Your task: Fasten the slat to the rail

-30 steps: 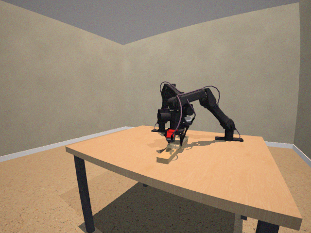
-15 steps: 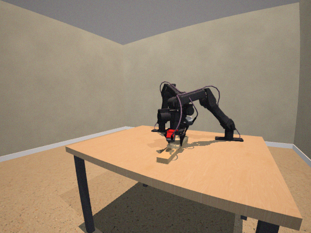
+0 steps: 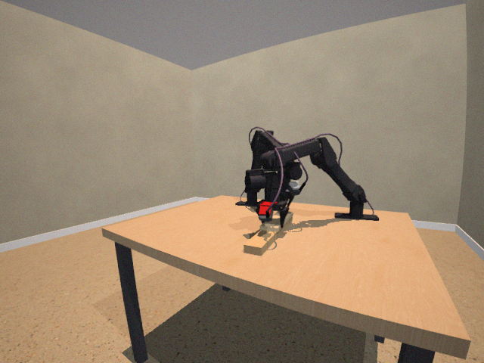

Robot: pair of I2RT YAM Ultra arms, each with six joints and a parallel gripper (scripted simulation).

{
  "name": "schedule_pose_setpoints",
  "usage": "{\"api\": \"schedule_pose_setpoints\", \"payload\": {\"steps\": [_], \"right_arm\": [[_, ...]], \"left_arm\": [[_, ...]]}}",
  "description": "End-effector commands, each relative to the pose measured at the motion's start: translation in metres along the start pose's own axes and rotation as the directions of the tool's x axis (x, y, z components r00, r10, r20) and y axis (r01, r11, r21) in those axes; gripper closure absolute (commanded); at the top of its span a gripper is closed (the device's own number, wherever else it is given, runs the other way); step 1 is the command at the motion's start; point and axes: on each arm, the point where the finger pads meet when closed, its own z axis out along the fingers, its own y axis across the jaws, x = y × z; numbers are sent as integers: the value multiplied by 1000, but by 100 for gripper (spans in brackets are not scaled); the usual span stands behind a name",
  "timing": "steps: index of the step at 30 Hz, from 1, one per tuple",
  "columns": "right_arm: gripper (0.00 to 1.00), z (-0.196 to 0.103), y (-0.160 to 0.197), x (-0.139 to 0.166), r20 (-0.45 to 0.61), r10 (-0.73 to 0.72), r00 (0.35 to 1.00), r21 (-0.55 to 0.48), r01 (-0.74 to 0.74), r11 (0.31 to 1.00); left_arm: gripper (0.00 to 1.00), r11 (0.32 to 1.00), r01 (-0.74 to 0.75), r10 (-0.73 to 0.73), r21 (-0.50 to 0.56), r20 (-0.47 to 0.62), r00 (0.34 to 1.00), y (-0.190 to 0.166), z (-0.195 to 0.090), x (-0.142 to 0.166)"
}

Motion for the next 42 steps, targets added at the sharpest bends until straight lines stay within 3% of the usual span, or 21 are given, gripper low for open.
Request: {"api": "schedule_pose_setpoints", "payload": {"steps": [1, 42], "right_arm": [[66, -11, 0, -3, 13, -276, 961, 13, 275, 961], [66, -9, 0, -2, 11, -276, 961, 9, 276, 961]], "left_arm": [[28, 1000, 0, 0, 10, 11, 1000, -1, -6, -1], [28, 1000, 0, 0, 10, 11, 1000, -1, -6, -1]]}}
